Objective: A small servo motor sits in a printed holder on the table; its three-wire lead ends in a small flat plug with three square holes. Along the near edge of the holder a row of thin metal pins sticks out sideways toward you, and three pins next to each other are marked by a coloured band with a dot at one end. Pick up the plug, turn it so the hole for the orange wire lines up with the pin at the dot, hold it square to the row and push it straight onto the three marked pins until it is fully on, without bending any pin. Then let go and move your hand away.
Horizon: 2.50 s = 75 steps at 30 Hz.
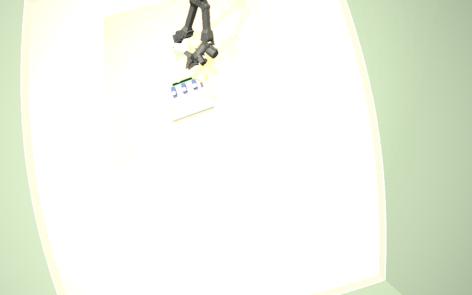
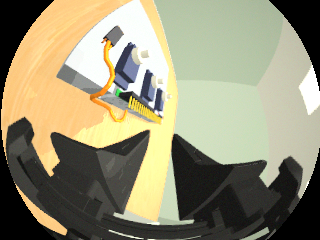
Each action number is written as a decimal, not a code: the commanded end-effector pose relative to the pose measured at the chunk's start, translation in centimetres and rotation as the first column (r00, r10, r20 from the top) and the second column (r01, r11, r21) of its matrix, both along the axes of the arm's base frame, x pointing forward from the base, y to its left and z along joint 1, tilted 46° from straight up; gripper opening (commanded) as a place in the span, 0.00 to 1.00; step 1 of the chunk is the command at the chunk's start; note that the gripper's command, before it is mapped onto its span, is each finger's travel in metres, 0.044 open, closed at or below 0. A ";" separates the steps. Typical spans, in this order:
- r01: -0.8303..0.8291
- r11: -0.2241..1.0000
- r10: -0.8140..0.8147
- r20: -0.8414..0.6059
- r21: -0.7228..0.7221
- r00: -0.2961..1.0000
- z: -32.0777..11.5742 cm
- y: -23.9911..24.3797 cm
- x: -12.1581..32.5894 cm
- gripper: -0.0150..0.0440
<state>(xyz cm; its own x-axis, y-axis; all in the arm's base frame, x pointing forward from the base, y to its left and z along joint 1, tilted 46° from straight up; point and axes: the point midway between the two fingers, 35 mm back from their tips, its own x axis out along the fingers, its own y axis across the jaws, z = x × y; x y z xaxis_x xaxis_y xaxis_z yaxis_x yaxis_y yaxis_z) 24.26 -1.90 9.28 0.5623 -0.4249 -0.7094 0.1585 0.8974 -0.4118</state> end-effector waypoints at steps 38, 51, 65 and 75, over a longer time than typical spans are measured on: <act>-0.389 0.909 0.132 0.786 0.147 0.604 20.6 1.9 7.6 0.45; -0.461 0.870 0.223 0.693 0.177 0.686 19.9 2.0 10.2 0.45; -0.443 0.784 0.307 0.348 0.435 0.886 12.7 1.8 13.0 0.45; -0.339 0.681 0.350 0.119 0.649 0.929 8.4 1.6 13.2 0.45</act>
<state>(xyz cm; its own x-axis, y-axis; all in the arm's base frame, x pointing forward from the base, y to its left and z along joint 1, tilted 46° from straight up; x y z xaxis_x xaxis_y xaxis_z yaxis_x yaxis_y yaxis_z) 37.44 -0.26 18.73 0.6243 0.3223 -0.7115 -0.2167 0.9466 0.2387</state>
